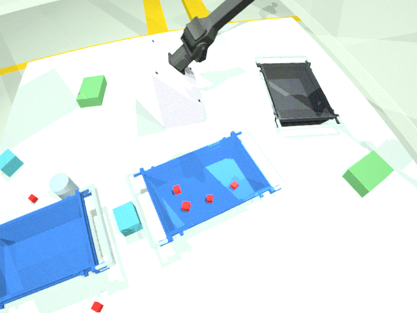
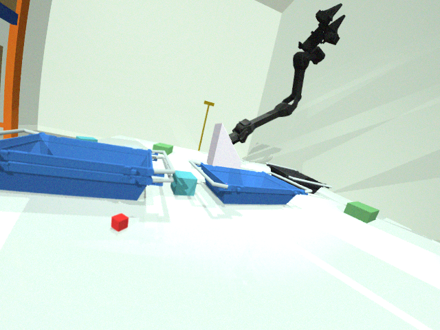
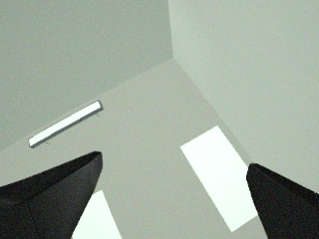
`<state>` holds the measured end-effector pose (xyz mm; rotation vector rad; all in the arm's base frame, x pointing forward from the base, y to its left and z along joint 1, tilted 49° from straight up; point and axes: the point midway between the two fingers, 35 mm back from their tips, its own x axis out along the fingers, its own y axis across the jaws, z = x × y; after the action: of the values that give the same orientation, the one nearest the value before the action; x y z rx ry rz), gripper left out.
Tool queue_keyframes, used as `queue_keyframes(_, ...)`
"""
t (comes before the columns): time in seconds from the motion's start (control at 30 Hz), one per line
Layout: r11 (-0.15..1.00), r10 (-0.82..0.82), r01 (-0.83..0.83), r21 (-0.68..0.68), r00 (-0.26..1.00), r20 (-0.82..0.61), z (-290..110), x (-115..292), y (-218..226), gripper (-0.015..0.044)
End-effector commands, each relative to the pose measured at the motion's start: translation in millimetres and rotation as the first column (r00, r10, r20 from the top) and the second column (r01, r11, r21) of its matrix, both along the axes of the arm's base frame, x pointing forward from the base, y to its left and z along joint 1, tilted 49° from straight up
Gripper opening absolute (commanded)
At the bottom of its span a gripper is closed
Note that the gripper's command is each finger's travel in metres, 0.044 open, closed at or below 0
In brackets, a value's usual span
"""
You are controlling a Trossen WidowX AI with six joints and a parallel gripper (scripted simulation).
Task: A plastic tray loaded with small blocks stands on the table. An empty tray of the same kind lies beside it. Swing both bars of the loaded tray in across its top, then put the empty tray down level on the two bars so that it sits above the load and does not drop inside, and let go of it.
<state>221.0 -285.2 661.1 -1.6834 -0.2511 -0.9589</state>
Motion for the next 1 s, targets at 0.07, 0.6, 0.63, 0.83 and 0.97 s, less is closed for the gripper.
queue_keyframes(0.07, 1.0, 0.0, 0.0, 0.0, 1.0, 0.0, 0, 0, 0, 0.0321)
queue_keyframes(0.6, 0.798, 0.443, -0.326, 0.507, 0.887, -0.127, -104, 132, 8, 0.0082)
queue_keyframes(0.63, 0.767, 0.478, -0.341, 0.543, 0.869, -0.129, -113, 143, 13, 0.0082)
queue_keyframes(0.83, 0.555, 0.664, -0.378, 0.742, 0.738, -0.121, -169, 200, 53, 0.0082)
queue_keyframes(0.97, 0.381, 0.77, -0.332, 0.863, 0.63, -0.097, -214, 232, 88, 0.0082)
